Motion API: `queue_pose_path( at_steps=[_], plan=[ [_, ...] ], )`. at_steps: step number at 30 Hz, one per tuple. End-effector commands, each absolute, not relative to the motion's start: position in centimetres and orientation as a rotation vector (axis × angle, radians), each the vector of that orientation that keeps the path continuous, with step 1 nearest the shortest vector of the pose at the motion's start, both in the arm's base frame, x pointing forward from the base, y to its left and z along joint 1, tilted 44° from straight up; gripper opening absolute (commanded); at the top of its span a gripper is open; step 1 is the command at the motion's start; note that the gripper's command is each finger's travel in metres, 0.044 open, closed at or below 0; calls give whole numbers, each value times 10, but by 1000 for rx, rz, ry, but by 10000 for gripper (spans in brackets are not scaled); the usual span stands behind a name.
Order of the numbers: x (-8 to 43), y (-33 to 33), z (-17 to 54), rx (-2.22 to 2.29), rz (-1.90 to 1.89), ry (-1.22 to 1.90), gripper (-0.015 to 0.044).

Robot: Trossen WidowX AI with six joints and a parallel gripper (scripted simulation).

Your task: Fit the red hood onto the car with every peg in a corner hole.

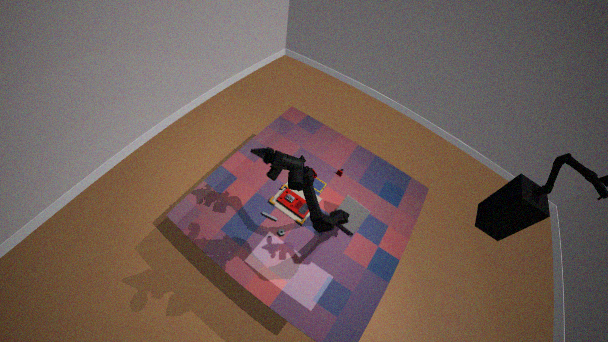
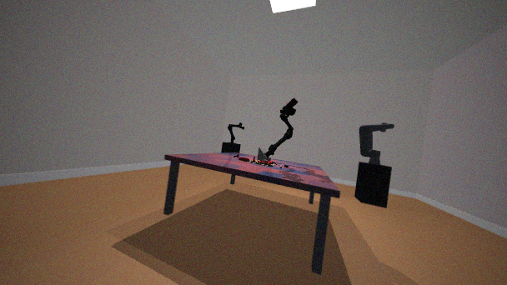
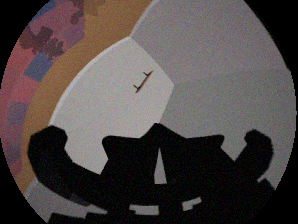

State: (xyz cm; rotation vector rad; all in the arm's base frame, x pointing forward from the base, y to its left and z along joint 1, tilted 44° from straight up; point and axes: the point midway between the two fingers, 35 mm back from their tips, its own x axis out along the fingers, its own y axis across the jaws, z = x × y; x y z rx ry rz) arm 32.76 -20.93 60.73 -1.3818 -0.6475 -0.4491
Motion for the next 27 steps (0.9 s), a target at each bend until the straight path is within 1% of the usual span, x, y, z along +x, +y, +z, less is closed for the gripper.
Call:
queue_pose_path(
  at_steps=[1, 6, 17, 21, 27],
  plan=[
    [329, -211, 606, -1380, -448, -641, 26],
    [363, -243, 567, -1340, -407, -479, 157],
    [430, -300, 449, -1251, -265, -116, 440],
    [441, -309, 416, -1226, -214, -29, 440],
    [461, -322, 335, -1157, -71, 170, 440]
  ],
)
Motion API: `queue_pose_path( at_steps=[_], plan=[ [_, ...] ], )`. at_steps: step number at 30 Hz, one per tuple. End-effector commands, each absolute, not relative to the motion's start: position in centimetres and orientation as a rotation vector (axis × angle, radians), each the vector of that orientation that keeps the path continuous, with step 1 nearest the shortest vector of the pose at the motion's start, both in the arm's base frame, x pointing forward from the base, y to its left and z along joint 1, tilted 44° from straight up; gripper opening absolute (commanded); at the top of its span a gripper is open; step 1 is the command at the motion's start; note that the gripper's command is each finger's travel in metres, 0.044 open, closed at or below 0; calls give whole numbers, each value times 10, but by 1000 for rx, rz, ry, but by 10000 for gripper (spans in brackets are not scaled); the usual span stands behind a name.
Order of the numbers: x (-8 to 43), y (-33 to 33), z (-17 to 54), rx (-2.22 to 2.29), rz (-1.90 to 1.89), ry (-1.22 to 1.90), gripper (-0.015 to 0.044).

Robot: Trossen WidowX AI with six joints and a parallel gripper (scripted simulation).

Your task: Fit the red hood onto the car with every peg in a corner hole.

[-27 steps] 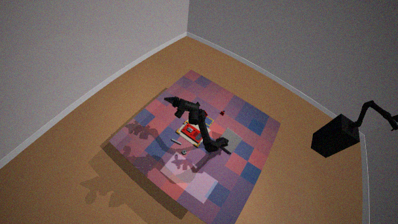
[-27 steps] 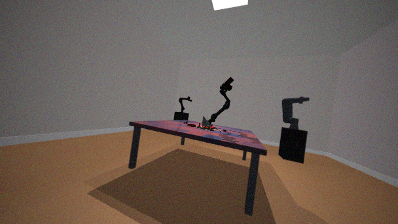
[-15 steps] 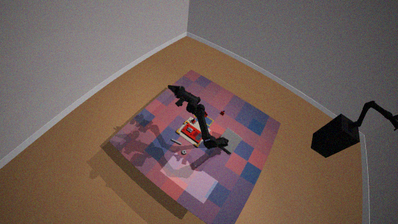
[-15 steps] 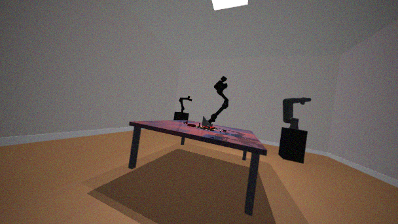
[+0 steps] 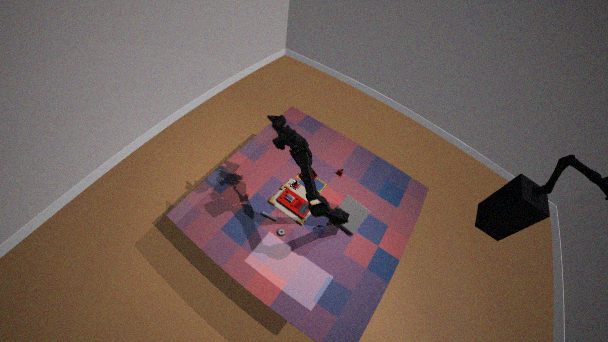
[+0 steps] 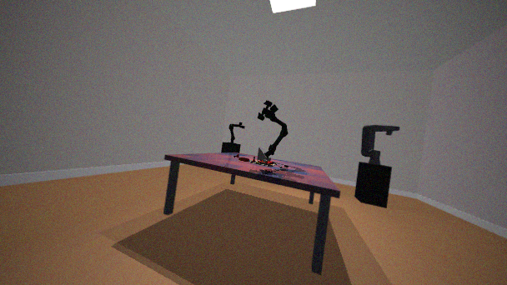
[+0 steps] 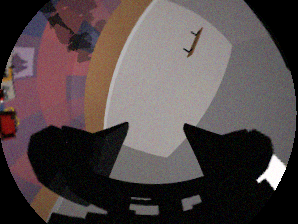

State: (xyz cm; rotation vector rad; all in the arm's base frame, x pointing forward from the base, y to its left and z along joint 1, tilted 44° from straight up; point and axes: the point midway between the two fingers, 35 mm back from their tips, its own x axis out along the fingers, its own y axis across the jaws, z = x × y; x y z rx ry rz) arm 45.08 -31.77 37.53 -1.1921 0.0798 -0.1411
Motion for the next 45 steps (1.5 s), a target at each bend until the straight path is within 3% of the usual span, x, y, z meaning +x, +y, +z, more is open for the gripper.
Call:
queue_pose_path(
  at_steps=[1, 13, 26, 35, 45],
  plan=[
    [463, -323, 321, -1144, -45, 201, 440],
    [460, -306, 157, -958, 329, 540, 440],
    [396, -235, 14, -638, 849, 791, 440],
    [336, -178, -32, -345, 1200, 848, 440],
    [335, -175, -34, -339, 1206, 849, 440]
  ],
)
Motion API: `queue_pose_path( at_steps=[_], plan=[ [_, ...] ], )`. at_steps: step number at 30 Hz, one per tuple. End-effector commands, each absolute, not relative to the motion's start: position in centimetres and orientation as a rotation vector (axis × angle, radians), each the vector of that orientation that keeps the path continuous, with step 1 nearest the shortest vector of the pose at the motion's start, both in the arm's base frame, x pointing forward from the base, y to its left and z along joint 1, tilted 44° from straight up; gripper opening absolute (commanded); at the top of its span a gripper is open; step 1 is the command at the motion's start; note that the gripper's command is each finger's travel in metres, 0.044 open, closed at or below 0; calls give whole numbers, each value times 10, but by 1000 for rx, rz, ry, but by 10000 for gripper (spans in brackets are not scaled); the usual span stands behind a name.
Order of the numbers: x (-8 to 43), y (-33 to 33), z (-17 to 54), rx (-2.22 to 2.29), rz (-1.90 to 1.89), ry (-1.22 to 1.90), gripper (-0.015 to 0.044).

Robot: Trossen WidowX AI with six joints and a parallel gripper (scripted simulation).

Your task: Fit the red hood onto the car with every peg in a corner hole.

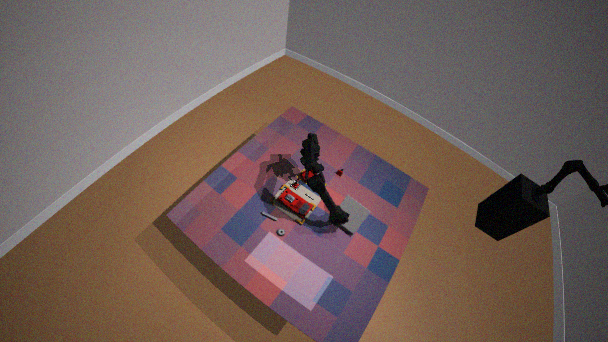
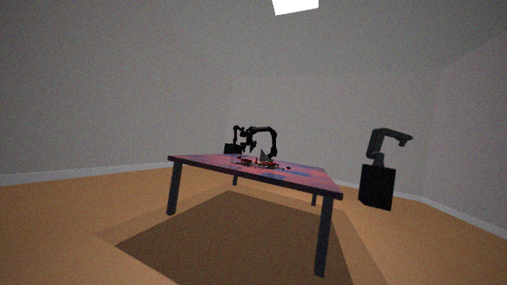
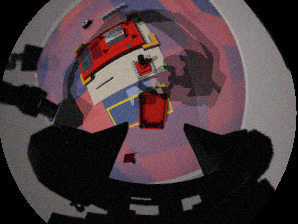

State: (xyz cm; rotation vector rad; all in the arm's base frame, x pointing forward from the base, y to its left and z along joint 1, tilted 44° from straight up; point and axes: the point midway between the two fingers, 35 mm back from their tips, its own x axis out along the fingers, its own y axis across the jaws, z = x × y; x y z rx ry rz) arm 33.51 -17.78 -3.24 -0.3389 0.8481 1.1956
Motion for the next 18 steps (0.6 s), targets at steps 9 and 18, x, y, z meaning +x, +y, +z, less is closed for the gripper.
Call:
queue_pose_path(
  at_steps=[9, 18],
  plan=[
    [336, -170, -40, -339, 1206, 849, 440],
    [337, -165, -45, -339, 1206, 848, 440]
  ],
)
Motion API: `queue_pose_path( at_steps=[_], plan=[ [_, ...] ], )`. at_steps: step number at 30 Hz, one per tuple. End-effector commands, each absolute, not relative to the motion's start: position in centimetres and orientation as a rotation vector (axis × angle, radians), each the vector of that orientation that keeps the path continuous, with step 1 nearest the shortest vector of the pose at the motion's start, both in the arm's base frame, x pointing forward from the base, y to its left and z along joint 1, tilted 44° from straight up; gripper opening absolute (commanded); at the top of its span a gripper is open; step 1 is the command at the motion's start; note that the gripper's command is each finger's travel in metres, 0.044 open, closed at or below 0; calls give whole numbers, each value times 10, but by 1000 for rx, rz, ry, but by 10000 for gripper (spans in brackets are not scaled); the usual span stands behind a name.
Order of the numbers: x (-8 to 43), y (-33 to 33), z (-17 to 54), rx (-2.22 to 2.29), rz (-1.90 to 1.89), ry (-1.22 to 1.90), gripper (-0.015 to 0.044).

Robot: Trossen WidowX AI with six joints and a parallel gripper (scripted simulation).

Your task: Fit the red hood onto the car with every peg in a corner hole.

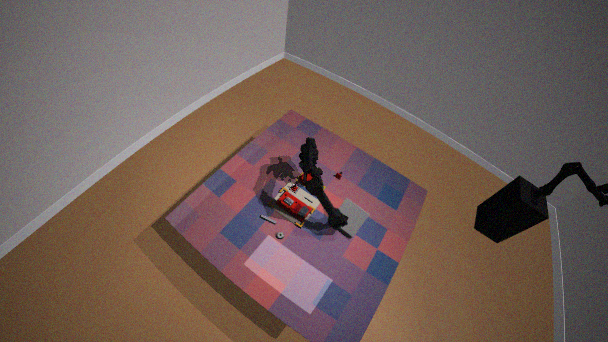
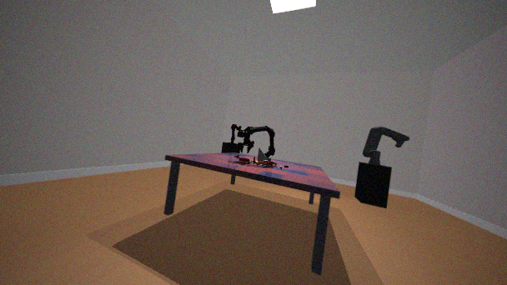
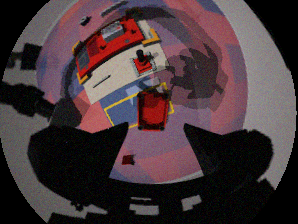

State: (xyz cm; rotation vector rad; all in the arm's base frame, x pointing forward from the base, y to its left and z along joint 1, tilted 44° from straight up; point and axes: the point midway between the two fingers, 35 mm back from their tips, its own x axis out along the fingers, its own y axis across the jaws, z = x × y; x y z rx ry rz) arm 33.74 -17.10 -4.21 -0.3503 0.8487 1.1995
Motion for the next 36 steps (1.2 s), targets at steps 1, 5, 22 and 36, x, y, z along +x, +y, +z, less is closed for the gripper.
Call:
queue_pose_path(
  at_steps=[1, 5, 22, 36],
  plan=[
    [337, -165, -46, -339, 1206, 848, 440],
    [337, -163, -48, -339, 1206, 848, 440],
    [338, -153, -58, -338, 1206, 848, 440],
    [338, -146, -66, -338, 1206, 847, 440]
  ],
)
